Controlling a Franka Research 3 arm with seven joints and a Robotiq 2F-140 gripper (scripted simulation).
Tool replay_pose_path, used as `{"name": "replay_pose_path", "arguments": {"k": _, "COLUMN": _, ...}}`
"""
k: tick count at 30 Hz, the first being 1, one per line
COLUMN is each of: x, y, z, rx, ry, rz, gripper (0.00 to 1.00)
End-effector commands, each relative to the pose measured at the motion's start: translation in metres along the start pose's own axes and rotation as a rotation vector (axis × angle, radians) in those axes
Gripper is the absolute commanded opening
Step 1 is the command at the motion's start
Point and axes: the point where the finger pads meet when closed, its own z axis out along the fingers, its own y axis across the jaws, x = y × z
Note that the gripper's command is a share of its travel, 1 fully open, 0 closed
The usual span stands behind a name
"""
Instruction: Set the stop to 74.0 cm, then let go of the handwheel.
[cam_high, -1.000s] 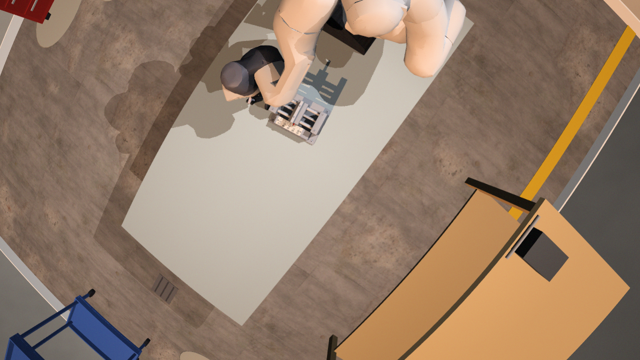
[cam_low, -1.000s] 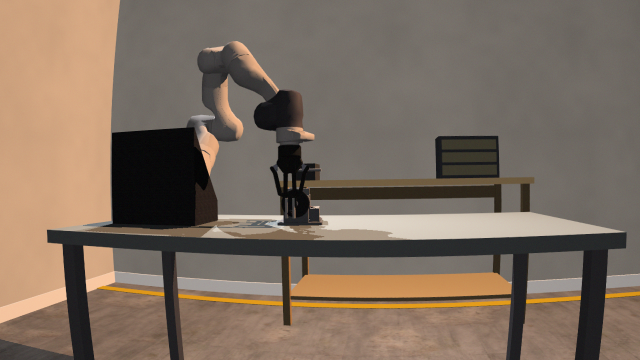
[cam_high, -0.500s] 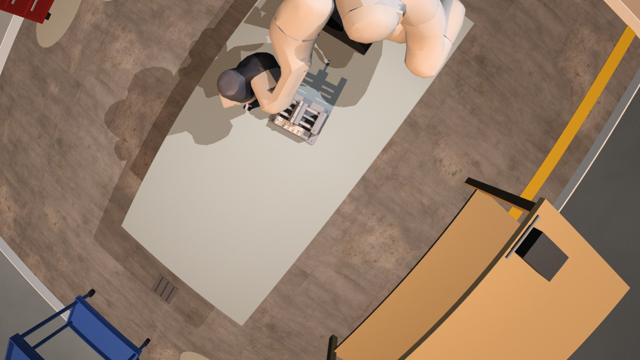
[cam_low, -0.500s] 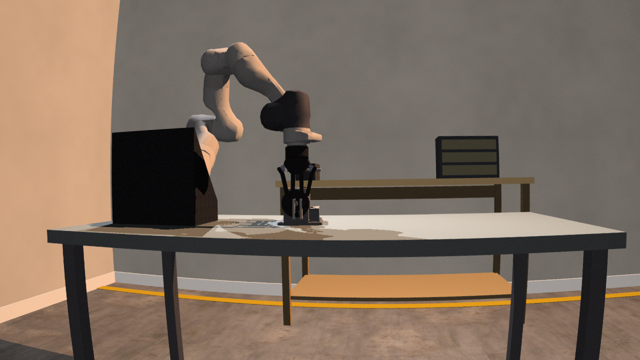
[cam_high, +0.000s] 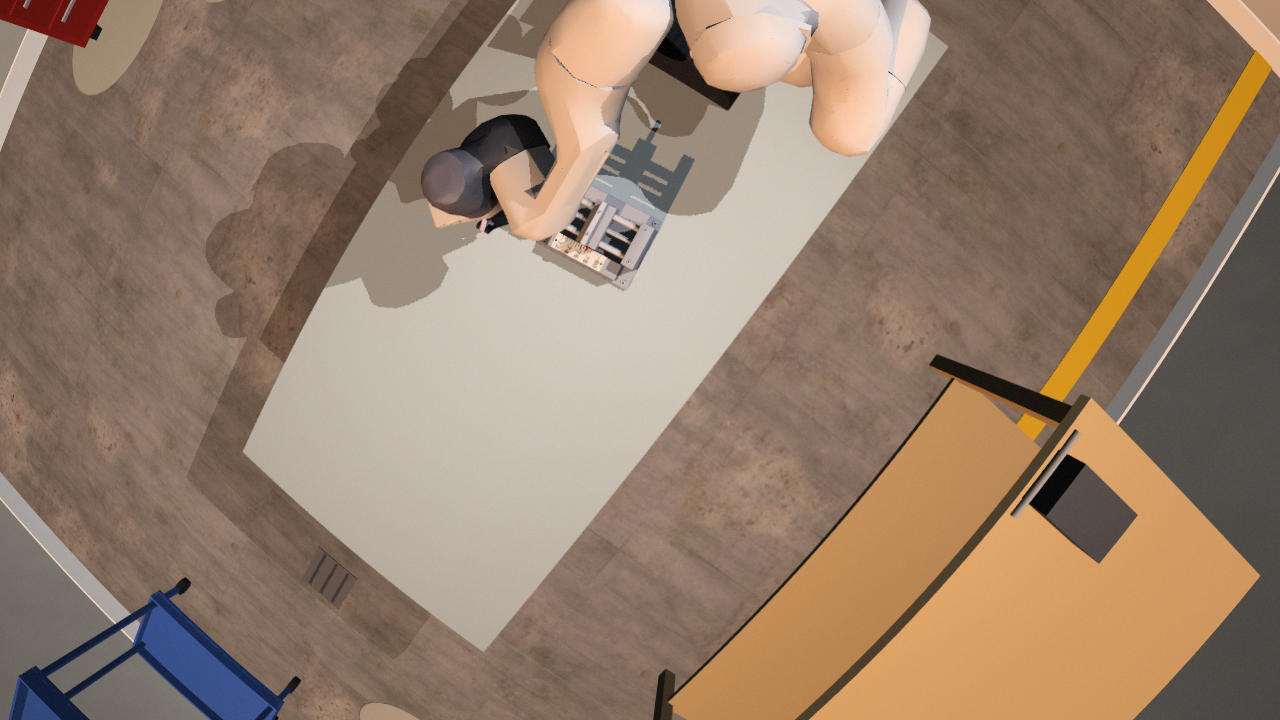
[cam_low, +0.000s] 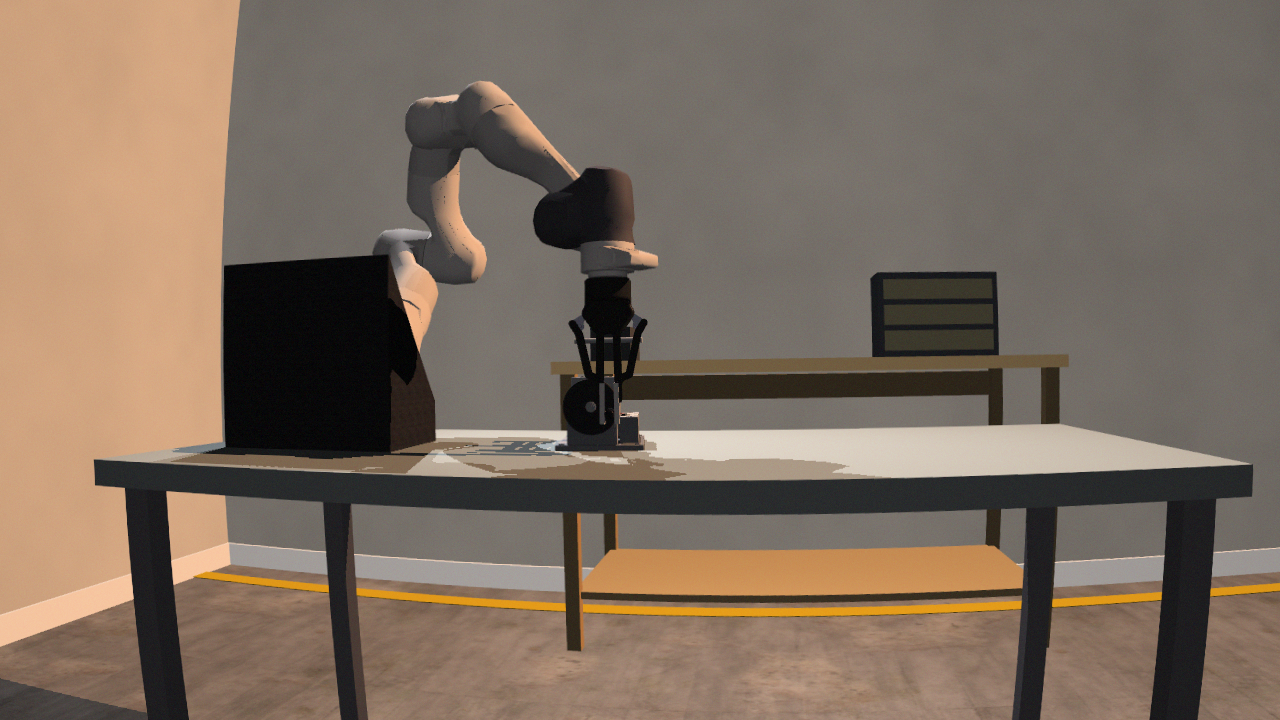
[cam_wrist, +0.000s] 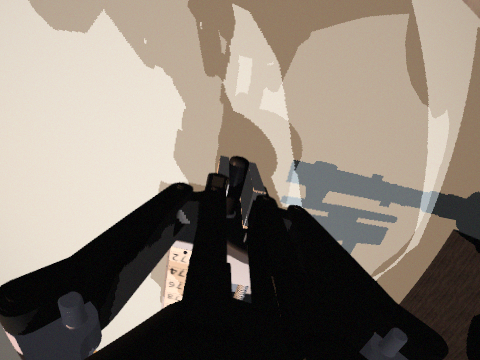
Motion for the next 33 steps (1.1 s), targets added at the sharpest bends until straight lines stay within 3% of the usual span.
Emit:
{"name": "replay_pose_path", "arguments": {"k": 1, "x": 0.000, "y": -0.001, "z": -0.016, "rx": -0.002, "ry": -0.004, "rz": 0.008, "gripper": 0.04}}
{"name": "replay_pose_path", "arguments": {"k": 18, "x": 0.000, "y": 0.023, "z": -0.041, "rx": -0.002, "ry": -0.004, "rz": 0.008, "gripper": 0.04}}
{"name": "replay_pose_path", "arguments": {"k": 33, "x": 0.000, "y": 0.049, "z": -0.038, "rx": -0.002, "ry": -0.004, "rz": 0.008, "gripper": 0.04}}
